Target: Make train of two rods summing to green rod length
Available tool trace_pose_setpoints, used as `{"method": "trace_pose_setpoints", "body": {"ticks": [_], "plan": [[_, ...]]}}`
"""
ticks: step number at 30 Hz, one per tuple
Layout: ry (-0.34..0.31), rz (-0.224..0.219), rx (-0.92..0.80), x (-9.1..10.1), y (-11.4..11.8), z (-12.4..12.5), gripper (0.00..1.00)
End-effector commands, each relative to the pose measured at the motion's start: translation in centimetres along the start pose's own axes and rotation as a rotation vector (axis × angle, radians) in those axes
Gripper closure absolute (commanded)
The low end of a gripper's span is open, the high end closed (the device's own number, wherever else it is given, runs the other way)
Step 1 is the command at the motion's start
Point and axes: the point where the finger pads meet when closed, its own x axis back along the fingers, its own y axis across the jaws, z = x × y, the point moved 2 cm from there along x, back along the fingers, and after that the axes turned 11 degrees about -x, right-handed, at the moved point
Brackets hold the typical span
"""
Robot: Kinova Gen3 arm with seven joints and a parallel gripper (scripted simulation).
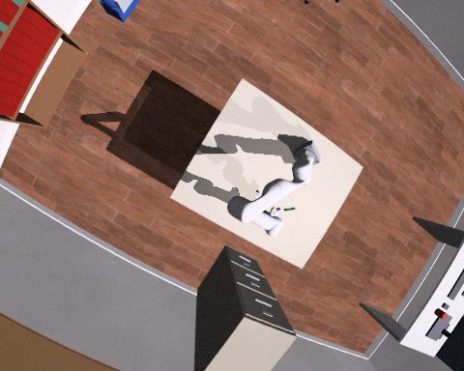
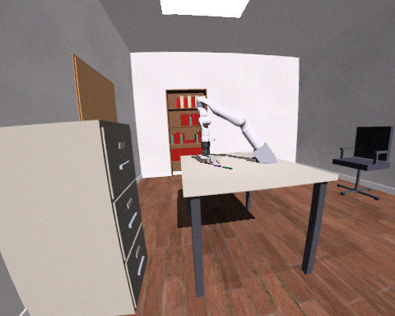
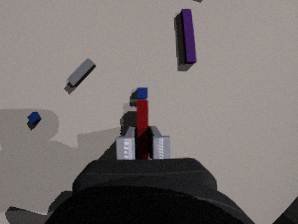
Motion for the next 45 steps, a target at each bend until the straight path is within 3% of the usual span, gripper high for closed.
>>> {"method": "trace_pose_setpoints", "body": {"ticks": [1, 19, 45], "plan": [[-0.001, -0.001, 0.000, 0.0, 0.0, 0.0, 0.76], [-0.001, -0.001, 0.000, -1.1, 0.0, 0.0, 0.76], [-0.001, -0.001, 0.000, -1.1, 0.0, 0.0, 0.76]]}}
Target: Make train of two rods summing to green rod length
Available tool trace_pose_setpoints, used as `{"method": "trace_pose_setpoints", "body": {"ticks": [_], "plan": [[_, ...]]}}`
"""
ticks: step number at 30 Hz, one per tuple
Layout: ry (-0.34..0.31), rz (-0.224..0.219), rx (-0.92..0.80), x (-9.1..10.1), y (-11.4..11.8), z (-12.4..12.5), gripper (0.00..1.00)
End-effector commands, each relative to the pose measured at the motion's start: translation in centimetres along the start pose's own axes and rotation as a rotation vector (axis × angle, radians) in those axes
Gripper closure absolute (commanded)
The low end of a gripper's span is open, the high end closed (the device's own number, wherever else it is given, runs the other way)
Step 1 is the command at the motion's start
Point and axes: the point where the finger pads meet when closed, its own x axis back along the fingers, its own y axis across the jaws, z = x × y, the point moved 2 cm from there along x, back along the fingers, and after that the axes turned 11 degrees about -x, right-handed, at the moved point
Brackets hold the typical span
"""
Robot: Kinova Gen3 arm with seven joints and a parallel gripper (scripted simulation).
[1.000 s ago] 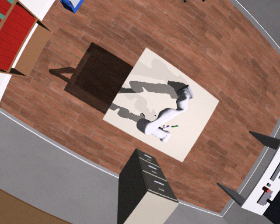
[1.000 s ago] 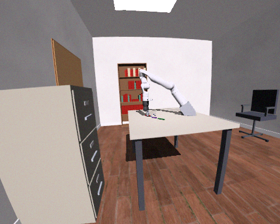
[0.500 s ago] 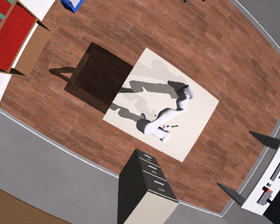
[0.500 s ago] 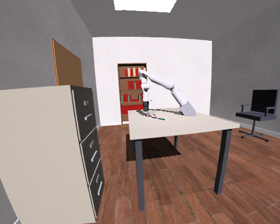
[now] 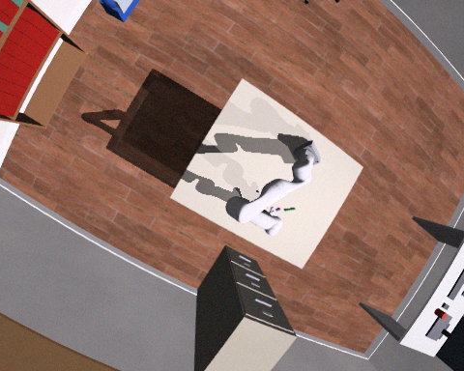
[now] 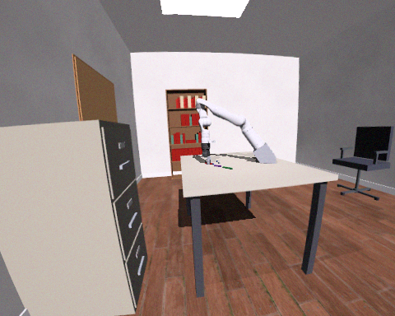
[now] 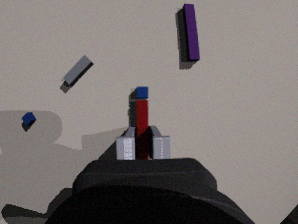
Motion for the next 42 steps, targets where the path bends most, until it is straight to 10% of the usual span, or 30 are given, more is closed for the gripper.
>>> {"method": "trace_pose_setpoints", "body": {"ticks": [1, 42], "plan": [[-0.001, -0.001, 0.000, 0.04, 0.03, -0.02, 0.76], [-0.001, -0.001, 0.000, 0.11, 0.03, -0.02, 0.46]]}}
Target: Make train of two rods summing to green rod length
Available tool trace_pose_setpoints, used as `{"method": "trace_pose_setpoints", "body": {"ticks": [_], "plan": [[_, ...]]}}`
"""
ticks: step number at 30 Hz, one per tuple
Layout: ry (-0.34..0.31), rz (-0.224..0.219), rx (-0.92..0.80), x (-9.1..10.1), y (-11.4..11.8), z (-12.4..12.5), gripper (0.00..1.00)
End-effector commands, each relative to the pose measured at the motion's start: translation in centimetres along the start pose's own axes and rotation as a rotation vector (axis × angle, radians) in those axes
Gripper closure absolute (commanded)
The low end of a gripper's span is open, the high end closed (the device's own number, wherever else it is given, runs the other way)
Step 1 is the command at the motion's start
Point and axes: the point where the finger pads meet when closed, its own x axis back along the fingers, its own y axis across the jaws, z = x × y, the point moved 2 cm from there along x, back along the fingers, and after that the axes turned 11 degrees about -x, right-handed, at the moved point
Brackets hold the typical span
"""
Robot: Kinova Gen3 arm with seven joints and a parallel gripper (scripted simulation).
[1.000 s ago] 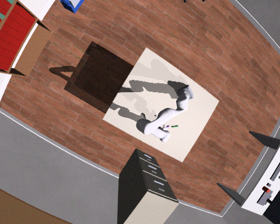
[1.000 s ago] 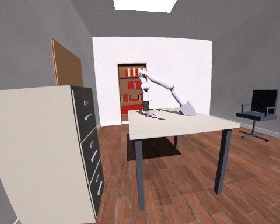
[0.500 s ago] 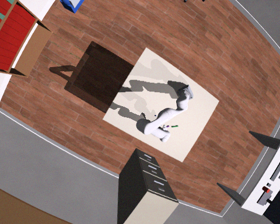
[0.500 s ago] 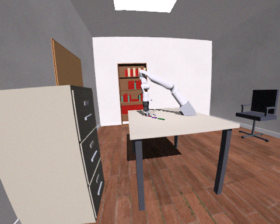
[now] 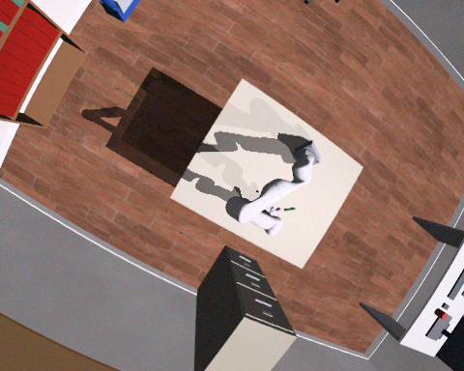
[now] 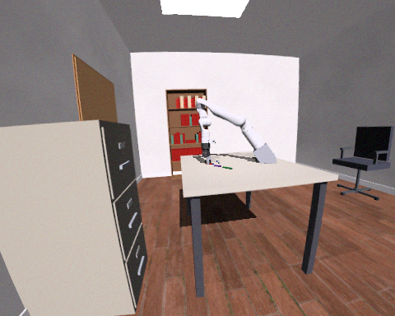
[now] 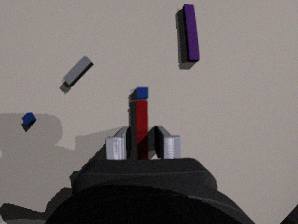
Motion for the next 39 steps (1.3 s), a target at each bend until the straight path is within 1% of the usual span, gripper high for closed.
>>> {"method": "trace_pose_setpoints", "body": {"ticks": [1, 6, 11, 18, 20, 32, 35, 39], "plan": [[-0.002, -0.001, 0.000, 0.1, 0.0, 0.0, 0.46], [-0.002, -0.001, 0.000, 0.4, 0.0, 0.0, 0.46], [-0.002, -0.001, 0.000, 1.2, 0.0, 0.0, 0.46], [-0.002, -0.001, 0.000, 3.3, 0.0, 0.0, 0.46], [-0.002, -0.001, 0.000, 3.3, 0.0, 0.0, 0.46], [-0.002, -0.001, 0.000, 7.9, 0.0, 0.0, 0.46], [-0.002, -0.001, 0.000, 8.5, 0.0, 0.0, 0.46], [-0.002, -0.001, 0.000, 8.8, 0.0, 0.0, 0.46]]}}
